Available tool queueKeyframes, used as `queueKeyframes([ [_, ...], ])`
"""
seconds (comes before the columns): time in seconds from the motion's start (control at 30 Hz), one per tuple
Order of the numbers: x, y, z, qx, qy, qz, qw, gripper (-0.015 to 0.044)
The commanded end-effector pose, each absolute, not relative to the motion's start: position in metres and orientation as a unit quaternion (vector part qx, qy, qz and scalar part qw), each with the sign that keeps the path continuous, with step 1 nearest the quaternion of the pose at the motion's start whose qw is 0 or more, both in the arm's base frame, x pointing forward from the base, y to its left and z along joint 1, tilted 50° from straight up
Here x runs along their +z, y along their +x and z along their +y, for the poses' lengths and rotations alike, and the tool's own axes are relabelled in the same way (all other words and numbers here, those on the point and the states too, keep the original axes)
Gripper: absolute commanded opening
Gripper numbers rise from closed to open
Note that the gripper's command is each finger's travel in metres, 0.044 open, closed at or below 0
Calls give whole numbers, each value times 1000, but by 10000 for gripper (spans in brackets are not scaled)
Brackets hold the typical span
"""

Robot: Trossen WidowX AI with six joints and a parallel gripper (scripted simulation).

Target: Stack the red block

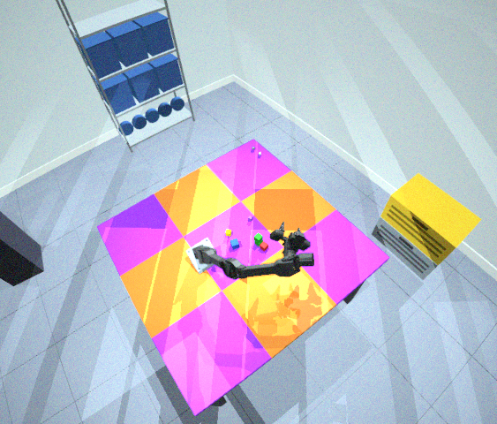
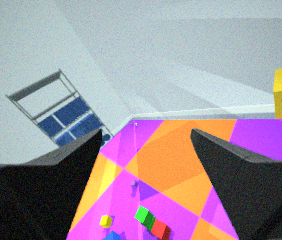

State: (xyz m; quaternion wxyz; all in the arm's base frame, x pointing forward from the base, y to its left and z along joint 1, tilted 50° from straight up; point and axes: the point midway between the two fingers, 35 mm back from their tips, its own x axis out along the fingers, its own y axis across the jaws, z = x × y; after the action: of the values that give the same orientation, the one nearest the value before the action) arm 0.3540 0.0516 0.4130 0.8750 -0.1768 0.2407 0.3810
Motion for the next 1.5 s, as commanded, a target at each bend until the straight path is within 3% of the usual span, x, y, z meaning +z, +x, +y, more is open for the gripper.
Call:
queueKeyframes([
  [0.0,412,354,51,380,-175,243,875,426],
  [0.47,306,380,34,159,3,486,859,440],
  [0.77,241,379,21,-53,92,570,815,440],
  [1.1,185,365,4,-296,144,555,764,440],
  [1.47,148,345,-13,-510,160,416,736,440],
])
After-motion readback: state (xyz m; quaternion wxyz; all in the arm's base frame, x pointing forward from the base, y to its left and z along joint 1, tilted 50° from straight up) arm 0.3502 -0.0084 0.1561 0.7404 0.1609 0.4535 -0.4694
